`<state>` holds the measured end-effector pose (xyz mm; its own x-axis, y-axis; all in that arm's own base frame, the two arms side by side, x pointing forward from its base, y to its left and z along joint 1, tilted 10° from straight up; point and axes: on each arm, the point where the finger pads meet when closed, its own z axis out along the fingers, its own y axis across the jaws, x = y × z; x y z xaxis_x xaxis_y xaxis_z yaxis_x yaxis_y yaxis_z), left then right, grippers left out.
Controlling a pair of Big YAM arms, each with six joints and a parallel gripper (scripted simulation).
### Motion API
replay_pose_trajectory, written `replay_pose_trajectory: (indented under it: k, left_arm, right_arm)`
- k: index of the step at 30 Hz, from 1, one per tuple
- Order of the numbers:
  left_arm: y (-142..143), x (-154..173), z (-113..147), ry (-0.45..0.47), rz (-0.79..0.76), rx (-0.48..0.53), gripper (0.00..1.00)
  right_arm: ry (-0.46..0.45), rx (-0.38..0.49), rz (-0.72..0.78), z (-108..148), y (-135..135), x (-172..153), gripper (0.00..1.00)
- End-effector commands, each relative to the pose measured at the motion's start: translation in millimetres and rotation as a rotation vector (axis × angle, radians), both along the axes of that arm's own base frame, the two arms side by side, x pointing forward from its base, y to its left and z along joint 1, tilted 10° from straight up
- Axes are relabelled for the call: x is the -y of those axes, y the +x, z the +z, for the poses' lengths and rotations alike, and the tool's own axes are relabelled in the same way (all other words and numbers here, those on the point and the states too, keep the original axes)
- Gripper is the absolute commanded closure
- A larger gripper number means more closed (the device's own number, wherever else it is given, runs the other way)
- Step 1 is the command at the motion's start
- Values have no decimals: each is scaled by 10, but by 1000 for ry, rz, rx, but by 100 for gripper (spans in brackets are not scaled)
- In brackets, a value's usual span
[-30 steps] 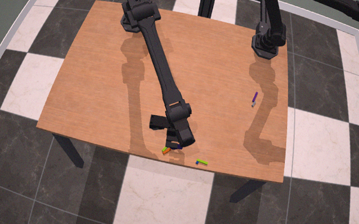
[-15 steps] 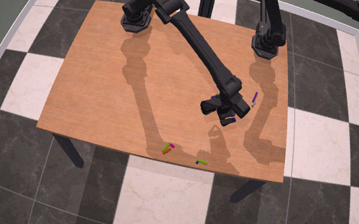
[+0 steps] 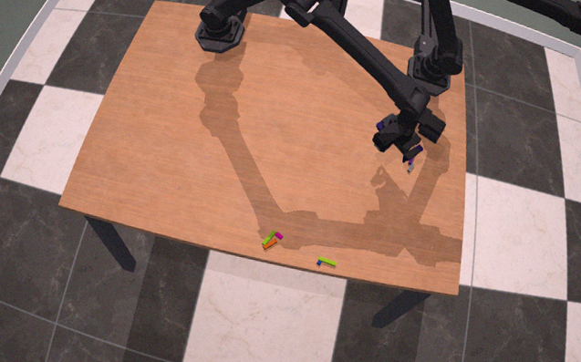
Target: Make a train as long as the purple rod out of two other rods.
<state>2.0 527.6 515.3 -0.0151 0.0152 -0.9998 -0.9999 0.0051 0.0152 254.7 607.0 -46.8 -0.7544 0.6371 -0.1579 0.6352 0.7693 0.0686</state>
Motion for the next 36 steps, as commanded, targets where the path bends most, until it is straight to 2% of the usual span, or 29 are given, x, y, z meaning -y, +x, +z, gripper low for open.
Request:
replay_pose_trajectory:
  k: [1, 5, 6, 9, 15, 17, 22, 25, 36]
  left_arm:
    - [-73, 56, 156, 44, 16, 15, 0]
    - [-73, 56, 156, 44, 16, 15, 0]
    - [-73, 56, 156, 44, 16, 15, 0]
    - [-73, 56, 156, 44, 16, 15, 0]
    - [-73, 56, 156, 44, 16, 15, 0]
    - [-73, 56, 156, 44, 16, 15, 0]
    - [-73, 56, 156, 44, 16, 15, 0]
    - [-73, 56, 156, 44, 16, 15, 0]
    - [-73, 56, 156, 44, 16, 15, 0]
  right_arm:
    - [55, 28, -58, 359, 493, -29, 0]
    - [54, 27, -58, 352, 491, -28, 0]
    - [55, 26, -31, 352, 322, -110, 0]
    - [51, 24, -30, 336, 309, -96, 0]
    - [51, 24, -30, 334, 308, -94, 0]
    - [50, 24, -58, 334, 482, -11, 0]
    - [50, 24, -58, 334, 478, -13, 0]
    - [51, 24, -36, 334, 343, -78, 0]
    - [51, 24, -42, 334, 379, -62, 0]
